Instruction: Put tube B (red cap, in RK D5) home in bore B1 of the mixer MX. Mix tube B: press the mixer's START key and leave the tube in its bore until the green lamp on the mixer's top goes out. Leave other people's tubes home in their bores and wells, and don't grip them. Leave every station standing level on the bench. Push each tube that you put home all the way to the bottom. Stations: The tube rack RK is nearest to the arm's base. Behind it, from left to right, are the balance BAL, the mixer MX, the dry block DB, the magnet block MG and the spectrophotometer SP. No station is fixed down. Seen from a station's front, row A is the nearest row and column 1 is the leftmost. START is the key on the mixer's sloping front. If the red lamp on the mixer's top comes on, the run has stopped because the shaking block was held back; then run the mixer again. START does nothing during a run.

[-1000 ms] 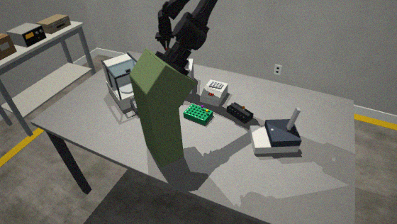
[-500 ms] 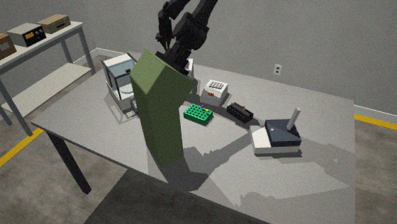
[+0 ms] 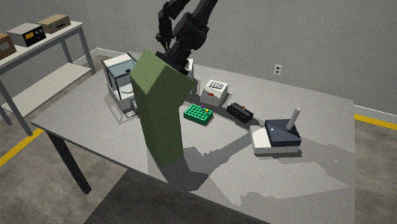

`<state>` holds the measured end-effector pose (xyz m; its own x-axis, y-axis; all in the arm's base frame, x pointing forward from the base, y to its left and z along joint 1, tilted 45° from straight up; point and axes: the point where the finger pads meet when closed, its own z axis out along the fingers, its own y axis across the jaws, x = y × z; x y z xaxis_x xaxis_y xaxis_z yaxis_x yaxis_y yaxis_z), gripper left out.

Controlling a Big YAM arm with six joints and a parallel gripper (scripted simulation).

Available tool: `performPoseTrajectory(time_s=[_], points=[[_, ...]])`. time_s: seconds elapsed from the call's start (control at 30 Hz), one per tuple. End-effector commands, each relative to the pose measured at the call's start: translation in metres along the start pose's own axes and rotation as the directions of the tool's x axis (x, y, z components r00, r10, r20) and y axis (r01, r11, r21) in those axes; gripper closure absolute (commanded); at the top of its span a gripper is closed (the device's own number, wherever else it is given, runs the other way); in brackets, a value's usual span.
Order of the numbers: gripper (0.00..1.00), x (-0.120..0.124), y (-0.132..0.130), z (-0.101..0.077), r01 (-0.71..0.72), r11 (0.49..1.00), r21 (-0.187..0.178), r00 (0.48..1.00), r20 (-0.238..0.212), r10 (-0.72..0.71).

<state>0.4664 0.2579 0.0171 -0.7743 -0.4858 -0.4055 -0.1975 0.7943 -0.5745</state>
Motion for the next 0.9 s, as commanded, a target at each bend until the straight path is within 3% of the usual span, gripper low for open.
performPoseTrajectory(time_s=[0.0,0.33,0.43,0.5,0.57,0.87], points=[[0.91,-0.011,-0.001,-0.006,-0.019,1.000,-0.004,1.000,0.023,0.019],[0.91,-0.011,-0.011,-0.006,-0.035,0.999,0.000,0.999,0.022,0.035],[0.91,-0.012,-0.002,-0.006,-0.019,1.000,-0.004,1.000,0.024,0.019],[0.91,-0.012,-0.013,-0.006,-0.034,0.999,0.000,0.999,0.022,0.034],[0.91,-0.012,-0.002,-0.006,-0.019,1.000,-0.004,1.000,0.024,0.019],[0.91,-0.012,-0.003,-0.006,-0.019,1.000,-0.004,1.000,0.024,0.019]])
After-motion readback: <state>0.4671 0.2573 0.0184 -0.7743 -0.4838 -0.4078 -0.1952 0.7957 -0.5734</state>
